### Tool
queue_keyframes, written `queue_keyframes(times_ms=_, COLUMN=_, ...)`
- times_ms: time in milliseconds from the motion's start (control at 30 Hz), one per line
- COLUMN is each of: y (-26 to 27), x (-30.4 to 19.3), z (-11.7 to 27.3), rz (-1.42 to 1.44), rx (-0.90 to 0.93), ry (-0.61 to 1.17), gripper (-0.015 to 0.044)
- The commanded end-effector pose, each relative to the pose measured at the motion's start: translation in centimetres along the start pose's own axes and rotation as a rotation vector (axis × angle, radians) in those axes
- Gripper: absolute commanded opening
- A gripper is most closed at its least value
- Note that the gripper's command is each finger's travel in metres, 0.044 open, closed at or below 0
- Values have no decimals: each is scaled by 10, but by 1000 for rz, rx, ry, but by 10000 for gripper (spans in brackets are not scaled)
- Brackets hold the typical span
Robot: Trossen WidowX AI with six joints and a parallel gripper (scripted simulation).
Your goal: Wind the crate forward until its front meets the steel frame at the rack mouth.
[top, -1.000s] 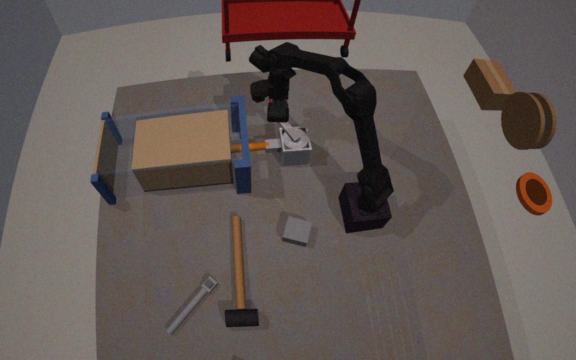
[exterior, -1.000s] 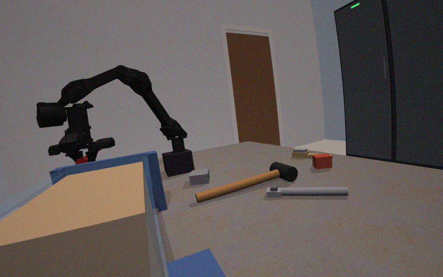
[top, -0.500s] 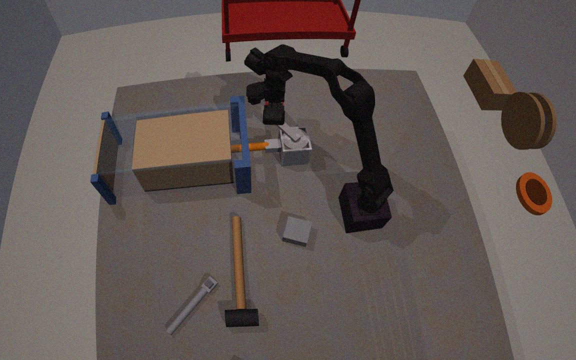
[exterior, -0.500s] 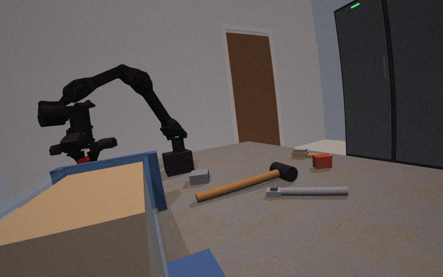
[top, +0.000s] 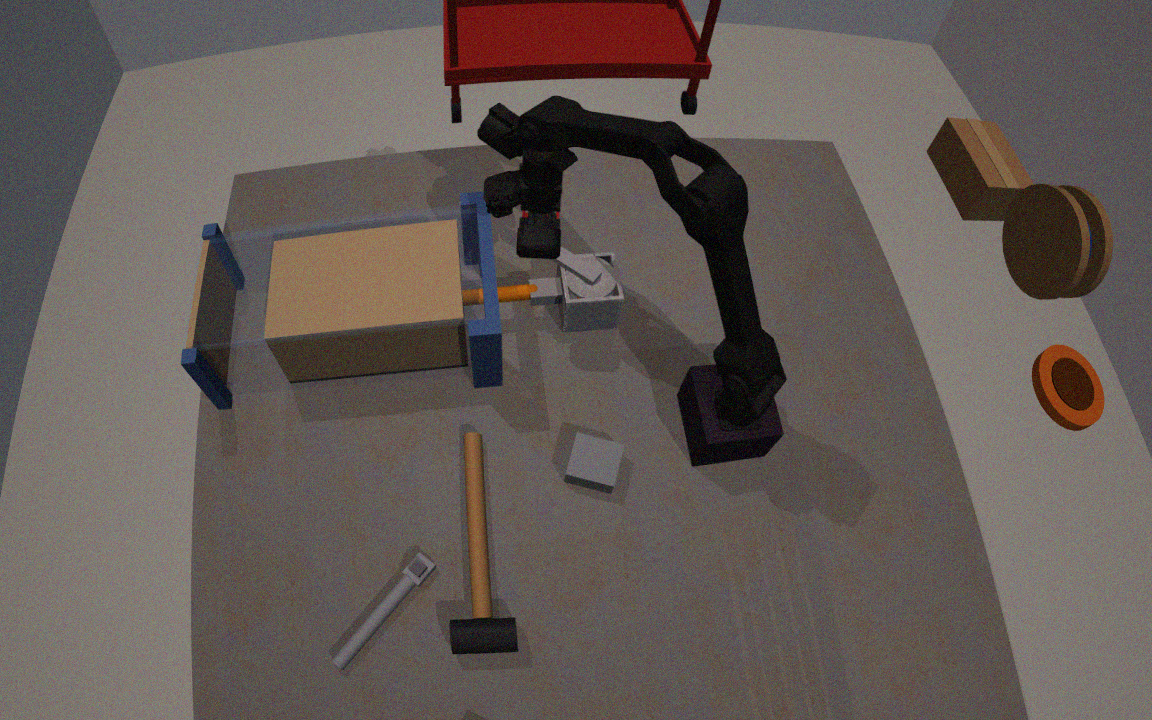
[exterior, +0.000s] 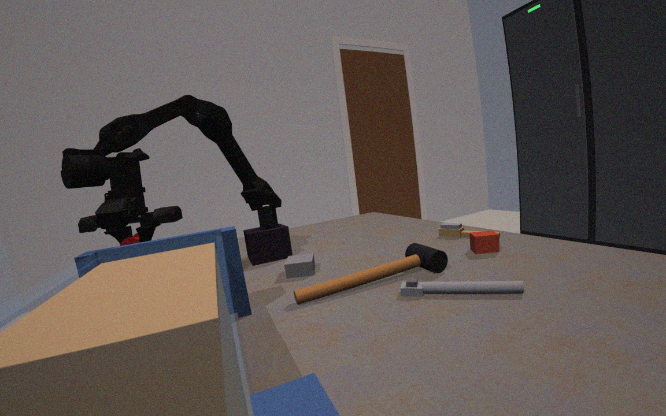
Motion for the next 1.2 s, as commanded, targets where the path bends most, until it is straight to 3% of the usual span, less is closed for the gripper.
queue_keyframes(times_ms=0, y=19, x=7, z=0, rz=26, rx=36, ry=-10, gripper=0)
queue_keyframes(times_ms=1167, y=64, x=8, z=1, rz=26, rx=41, ry=-10, gripper=0)
Point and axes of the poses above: the point midway between the two fingers, 35 mm back from their tips, its own z axis back along the fingers, its own y axis across the jaws, x = y × z, the point moved 7 cm from there along z, back along the fingers, and after that the axes turned 6 degrees about -z, right-handed, at the moved point
